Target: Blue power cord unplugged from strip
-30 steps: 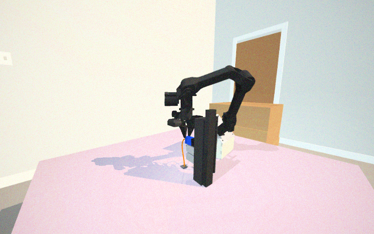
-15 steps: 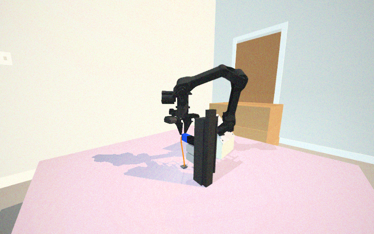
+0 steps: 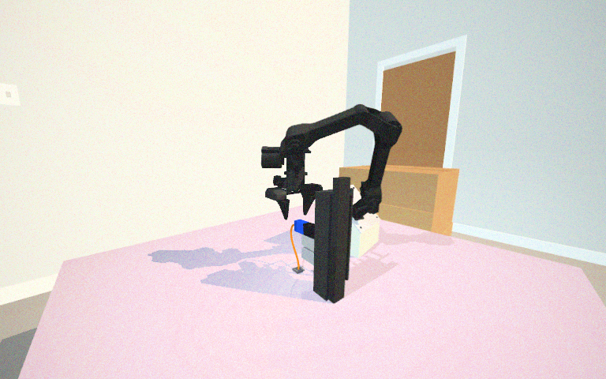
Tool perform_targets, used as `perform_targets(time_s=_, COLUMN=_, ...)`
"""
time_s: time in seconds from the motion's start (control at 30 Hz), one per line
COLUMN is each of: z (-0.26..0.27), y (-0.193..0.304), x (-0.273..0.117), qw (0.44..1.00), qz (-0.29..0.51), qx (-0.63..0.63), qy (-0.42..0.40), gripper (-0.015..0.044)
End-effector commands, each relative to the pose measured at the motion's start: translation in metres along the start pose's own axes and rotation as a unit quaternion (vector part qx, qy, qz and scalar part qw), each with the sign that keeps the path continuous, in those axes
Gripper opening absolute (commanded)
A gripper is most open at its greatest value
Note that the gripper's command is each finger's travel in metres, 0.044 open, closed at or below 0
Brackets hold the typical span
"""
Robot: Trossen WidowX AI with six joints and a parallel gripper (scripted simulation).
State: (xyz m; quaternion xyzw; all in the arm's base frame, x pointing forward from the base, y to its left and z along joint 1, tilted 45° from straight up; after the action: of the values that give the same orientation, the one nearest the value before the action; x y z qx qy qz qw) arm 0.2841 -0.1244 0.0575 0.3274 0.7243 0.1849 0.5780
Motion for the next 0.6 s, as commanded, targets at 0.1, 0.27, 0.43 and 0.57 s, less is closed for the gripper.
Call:
perform_targets(time_s=0.1, z=0.01, y=-0.052, x=-0.012, qw=1.0, qz=-0.003, qx=0.001, qy=-0.002, gripper=0.044)
perform_targets(time_s=0.27, z=0.01, y=-0.054, x=-0.012, qw=1.0, qz=-0.003, qx=0.001, qy=-0.002, gripper=0.044)
perform_targets(time_s=0.43, z=0.01, y=-0.054, x=-0.012, qw=1.0, qz=-0.003, qx=0.001, qy=-0.002, gripper=0.044)
perform_targets(time_s=0.57, z=0.01, y=-0.054, x=-0.012, qw=1.0, qz=-0.003, qx=0.001, qy=-0.002, gripper=0.044)
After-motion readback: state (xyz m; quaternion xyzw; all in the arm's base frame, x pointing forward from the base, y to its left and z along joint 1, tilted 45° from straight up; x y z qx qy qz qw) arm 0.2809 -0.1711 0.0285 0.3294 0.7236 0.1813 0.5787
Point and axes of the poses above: the point midway between the two fingers, 35 mm back from their tips, its own x axis out along the fingers, its own z axis across the jaws, y = z × x, the point moved 10 cm from there along -x, back along the fingers, and after that the axes turned 12 degrees about x, right-handed, at the moved point
